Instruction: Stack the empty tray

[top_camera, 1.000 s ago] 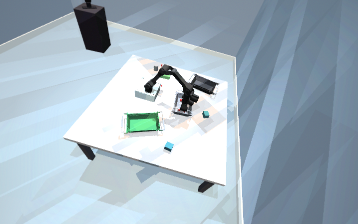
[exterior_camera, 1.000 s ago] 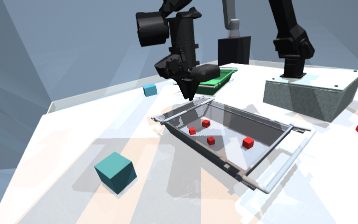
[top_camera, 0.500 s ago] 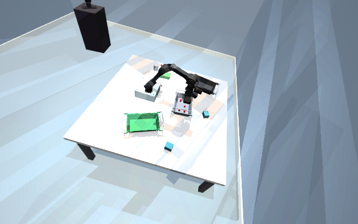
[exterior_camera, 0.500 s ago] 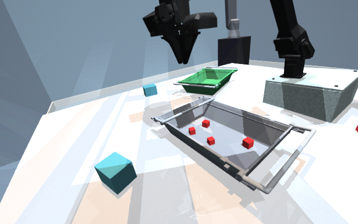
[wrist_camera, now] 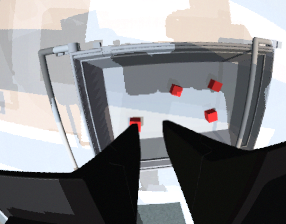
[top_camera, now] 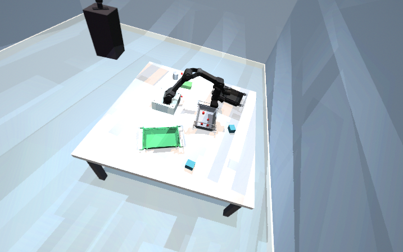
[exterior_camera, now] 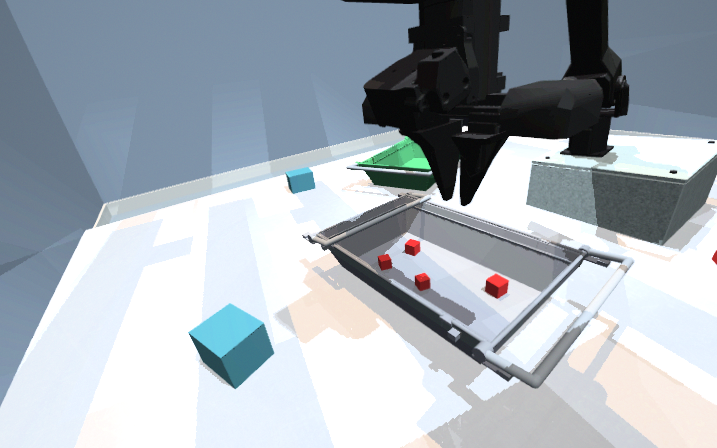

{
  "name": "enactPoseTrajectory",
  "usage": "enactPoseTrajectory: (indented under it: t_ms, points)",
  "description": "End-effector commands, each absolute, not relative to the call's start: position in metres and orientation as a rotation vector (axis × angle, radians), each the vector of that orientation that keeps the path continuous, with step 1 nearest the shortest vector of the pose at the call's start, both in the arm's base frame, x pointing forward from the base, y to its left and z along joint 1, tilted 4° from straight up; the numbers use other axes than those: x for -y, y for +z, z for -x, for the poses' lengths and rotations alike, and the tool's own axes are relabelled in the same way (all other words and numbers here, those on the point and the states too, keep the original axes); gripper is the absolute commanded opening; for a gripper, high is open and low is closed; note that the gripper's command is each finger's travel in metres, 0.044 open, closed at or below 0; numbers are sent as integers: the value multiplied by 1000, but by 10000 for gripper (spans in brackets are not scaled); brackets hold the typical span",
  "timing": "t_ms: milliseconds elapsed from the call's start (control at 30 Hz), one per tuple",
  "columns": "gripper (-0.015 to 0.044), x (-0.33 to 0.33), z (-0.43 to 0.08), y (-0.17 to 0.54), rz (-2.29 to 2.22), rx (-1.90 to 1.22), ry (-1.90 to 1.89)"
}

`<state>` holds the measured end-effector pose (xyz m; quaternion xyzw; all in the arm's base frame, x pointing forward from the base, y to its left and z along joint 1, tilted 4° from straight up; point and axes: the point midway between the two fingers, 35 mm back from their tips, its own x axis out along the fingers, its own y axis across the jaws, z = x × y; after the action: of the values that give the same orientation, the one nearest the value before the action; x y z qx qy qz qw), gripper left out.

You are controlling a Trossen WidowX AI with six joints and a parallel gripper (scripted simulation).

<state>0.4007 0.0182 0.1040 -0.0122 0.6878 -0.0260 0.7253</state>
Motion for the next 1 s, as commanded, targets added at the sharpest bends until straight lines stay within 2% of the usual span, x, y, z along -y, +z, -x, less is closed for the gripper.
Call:
enactPoseTrajectory:
  t_ms: [0, 167, 433, 767, 967]
  points:
    - [80, -80, -392, 78, 23, -1512, -61]
    - [80, -134, -374, 52, 20, -1510, -60]
    - [80, -134, -375, 49, 20, -1510, -60]
    - [80, -132, -378, -4, 20, -1510, -61]
    - [80, -130, -377, -4, 21, -1510, -61]
